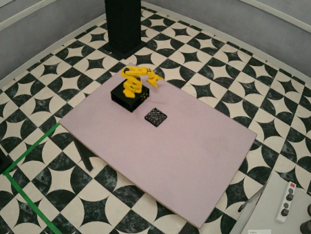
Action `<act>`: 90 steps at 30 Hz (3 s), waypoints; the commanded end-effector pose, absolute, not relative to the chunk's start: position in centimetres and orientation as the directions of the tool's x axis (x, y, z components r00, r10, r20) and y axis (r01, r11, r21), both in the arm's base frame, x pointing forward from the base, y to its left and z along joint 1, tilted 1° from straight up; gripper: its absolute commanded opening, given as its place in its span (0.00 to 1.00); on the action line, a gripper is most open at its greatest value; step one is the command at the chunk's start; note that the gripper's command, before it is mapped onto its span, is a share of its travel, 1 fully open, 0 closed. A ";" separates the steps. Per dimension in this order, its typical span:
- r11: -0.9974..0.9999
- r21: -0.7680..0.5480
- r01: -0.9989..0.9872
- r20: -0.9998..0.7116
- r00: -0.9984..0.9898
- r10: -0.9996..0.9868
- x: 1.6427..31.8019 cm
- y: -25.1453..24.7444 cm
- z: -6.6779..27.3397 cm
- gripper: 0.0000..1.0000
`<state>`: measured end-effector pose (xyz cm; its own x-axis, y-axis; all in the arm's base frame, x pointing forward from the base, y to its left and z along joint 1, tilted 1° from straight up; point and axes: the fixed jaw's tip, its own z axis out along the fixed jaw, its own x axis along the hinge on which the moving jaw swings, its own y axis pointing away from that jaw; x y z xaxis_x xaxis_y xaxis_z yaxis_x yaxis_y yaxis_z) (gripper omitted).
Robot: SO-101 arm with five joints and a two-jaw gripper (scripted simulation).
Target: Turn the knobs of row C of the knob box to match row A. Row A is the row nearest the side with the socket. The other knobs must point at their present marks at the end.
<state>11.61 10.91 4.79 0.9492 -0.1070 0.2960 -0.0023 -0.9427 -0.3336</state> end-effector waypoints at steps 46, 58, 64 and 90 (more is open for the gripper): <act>-0.728 -0.414 -0.546 0.120 0.760 -0.639 12.1 8.3 3.5 0.40; -0.308 -0.429 -0.849 -0.045 0.361 -0.931 13.1 6.6 3.5 0.40; -0.050 -0.412 -0.910 -0.128 0.112 -0.985 13.5 5.7 3.5 0.40; 0.906 -0.166 -0.389 -0.398 -0.814 -0.423 15.0 1.4 3.7 0.40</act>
<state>14.94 1.89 3.83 -0.7586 -0.5317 -0.3765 -0.4937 0.8462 -0.2003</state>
